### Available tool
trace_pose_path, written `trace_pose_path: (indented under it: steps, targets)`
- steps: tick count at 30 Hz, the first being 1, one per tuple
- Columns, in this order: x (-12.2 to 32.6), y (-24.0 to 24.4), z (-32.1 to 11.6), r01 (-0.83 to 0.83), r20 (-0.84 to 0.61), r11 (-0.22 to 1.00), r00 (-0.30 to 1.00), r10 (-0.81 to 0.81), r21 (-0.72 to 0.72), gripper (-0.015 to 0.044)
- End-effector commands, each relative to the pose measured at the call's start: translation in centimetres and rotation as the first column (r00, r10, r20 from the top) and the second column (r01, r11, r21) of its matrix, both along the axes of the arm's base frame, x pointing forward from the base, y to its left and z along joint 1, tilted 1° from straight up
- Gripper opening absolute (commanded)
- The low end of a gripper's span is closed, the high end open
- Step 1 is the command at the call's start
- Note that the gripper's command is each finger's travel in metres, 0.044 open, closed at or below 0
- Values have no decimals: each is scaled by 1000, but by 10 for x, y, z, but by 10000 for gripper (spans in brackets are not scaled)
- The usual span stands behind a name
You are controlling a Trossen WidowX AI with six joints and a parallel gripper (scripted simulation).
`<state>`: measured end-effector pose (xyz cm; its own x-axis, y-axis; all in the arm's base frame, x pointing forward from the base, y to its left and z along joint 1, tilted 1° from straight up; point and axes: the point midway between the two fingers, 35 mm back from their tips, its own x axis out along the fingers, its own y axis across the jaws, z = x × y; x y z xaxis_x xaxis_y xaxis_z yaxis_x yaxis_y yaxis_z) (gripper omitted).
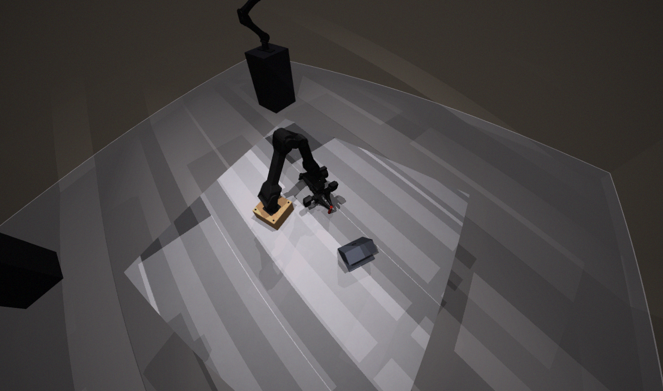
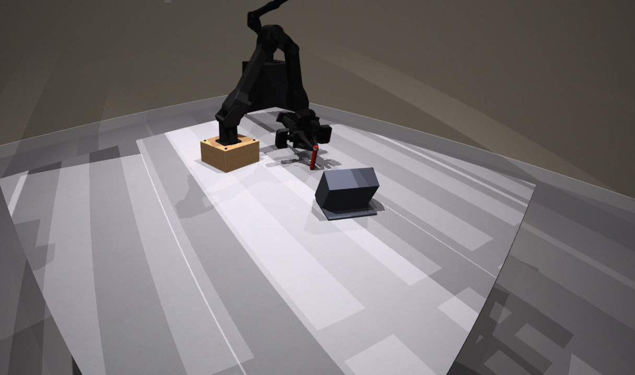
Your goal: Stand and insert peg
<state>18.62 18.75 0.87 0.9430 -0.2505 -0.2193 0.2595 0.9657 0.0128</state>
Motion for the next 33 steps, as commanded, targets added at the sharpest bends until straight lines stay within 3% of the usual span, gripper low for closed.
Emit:
trace_pose_path:
  steps: [1, 33]
  targets:
    - [0, 0, -2, 0, 0, 1000, 1000, 0, 0, 51]
    - [-2, 2, -5, -1, 3, 1000, 1000, 1, 9, 51]
